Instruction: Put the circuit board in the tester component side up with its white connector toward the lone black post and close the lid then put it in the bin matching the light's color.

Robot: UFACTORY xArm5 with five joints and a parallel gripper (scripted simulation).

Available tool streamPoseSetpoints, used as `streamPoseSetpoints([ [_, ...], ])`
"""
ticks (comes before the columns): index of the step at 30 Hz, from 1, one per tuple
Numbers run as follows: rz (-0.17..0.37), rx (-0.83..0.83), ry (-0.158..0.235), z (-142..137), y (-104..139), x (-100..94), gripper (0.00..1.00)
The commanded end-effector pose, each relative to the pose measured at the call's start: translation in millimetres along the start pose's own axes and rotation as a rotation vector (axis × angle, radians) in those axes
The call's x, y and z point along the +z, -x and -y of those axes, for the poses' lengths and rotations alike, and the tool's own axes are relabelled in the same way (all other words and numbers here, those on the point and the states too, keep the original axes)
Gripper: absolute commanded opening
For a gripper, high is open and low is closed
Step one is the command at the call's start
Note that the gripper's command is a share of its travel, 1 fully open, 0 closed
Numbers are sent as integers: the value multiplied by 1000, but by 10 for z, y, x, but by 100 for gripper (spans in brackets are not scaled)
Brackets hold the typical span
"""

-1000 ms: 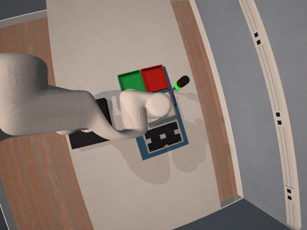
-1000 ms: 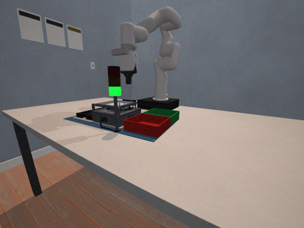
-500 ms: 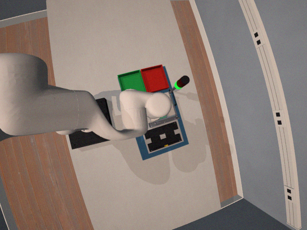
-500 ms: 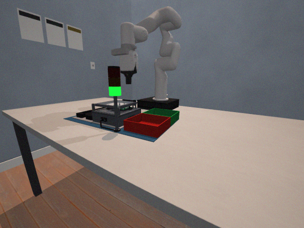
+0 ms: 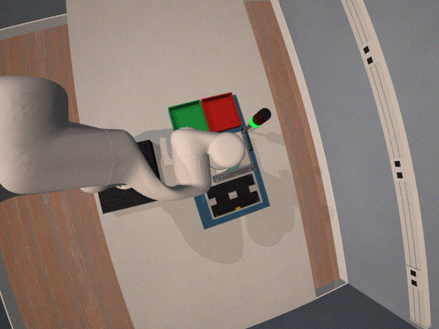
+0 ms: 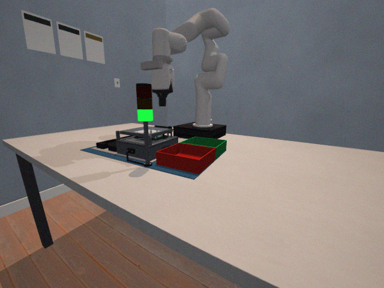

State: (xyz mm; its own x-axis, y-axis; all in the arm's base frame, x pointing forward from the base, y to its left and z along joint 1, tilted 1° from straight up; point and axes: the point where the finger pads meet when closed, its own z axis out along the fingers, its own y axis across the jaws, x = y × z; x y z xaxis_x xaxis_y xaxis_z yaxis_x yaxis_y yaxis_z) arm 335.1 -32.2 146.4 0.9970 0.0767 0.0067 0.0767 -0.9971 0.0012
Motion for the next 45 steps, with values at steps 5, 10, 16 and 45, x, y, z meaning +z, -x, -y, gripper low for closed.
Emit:
streamPoseSetpoints([
  [5, -4, 0, 1, -2, -11, -12, 0],
  [10, -4, 0, 1, -2, -11, -12, 0],
  [16, -4, 0, 1, -2, -11, -12, 0],
  [45, -5, 0, -1, 428, -9, -17, 0],
])
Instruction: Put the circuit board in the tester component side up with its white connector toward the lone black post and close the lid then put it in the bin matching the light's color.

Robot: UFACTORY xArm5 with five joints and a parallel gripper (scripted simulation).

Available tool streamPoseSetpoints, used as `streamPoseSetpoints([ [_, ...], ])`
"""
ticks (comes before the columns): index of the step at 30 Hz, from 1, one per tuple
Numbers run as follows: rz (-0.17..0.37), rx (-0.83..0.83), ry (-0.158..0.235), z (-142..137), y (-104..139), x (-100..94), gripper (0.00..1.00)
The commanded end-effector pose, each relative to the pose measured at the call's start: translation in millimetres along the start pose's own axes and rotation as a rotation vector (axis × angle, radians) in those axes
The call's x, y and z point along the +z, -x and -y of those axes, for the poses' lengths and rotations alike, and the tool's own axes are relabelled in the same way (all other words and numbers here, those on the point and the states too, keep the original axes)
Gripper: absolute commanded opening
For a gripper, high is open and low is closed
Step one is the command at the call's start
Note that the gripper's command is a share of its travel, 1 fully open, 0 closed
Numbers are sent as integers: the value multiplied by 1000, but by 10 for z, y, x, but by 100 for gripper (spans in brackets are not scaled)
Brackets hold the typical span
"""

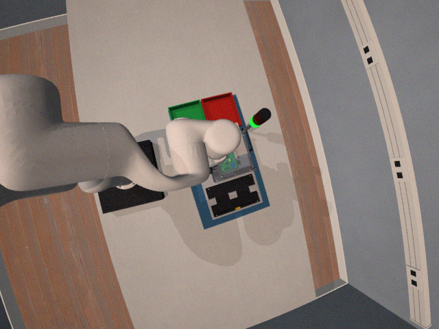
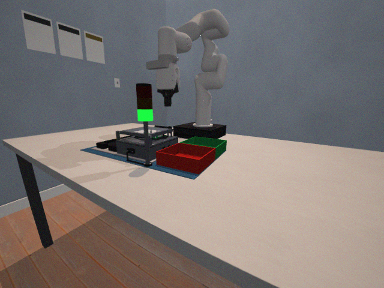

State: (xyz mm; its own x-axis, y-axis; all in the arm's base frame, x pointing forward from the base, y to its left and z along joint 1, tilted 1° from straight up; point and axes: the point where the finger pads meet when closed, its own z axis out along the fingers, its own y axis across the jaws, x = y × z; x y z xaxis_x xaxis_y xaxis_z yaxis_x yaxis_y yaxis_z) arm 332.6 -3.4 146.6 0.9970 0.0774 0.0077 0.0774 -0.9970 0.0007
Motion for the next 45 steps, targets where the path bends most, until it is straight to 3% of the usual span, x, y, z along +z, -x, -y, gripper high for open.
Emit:
streamPoseSetpoints([
  [1, -4, 1, 0, 179, -12, -15, 0],
  [7, -5, 1, -1, 332, -12, -16, 0],
  [18, -5, 1, -1, 349, -12, 18, 0],
  [26, -5, 1, -1, 351, -13, 222, 0],
  [36, -5, 1, -1, 356, -15, 632, 0],
  [45, -5, 1, -1, 356, -15, 683, 0],
])
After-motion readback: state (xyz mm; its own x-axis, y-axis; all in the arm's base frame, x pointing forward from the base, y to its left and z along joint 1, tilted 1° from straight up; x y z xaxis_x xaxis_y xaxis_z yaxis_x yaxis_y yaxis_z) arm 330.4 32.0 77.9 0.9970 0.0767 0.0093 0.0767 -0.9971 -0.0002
